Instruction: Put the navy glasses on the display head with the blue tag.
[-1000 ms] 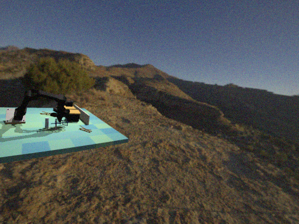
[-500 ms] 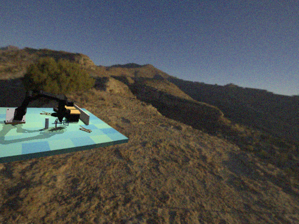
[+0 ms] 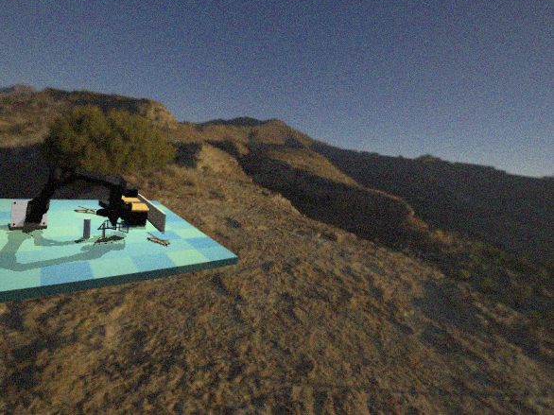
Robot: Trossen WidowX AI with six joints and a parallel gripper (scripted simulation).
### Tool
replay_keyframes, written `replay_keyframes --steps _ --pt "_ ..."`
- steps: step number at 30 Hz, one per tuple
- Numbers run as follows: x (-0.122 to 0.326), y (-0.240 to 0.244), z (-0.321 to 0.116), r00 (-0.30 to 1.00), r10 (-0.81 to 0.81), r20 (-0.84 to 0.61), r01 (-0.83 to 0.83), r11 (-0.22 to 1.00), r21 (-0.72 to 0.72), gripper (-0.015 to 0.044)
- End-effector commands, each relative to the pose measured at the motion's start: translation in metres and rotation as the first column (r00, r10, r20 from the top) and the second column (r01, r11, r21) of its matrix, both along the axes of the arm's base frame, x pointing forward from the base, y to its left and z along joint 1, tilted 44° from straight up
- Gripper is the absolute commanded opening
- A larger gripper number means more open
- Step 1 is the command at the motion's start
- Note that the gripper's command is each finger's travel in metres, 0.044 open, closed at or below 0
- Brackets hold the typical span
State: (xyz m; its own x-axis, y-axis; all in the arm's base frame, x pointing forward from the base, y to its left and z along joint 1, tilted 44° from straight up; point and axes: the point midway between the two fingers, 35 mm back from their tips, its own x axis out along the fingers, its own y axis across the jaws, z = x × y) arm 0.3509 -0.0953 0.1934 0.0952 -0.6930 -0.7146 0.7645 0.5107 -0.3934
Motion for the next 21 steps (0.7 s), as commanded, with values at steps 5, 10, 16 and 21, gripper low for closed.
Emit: replay_keyframes --steps 5,10,16,21 --pt "0.0048 -0.0007 0.0034 1.0 0.003 0.003 -0.003 1.0 -0.002 0.0" --pt "0.0068 -0.001 0.004 1.0 0.003 0.003 -0.003 1.0 -0.002 0.0" --pt "0.0092 -0.0015 0.0049 1.0 0.003 0.003 -0.003 1.0 -0.002 0.0" --pt "0.0111 -0.0019 0.0056 1.0 0.003 0.004 -0.003 1.0 -0.002 0.0"
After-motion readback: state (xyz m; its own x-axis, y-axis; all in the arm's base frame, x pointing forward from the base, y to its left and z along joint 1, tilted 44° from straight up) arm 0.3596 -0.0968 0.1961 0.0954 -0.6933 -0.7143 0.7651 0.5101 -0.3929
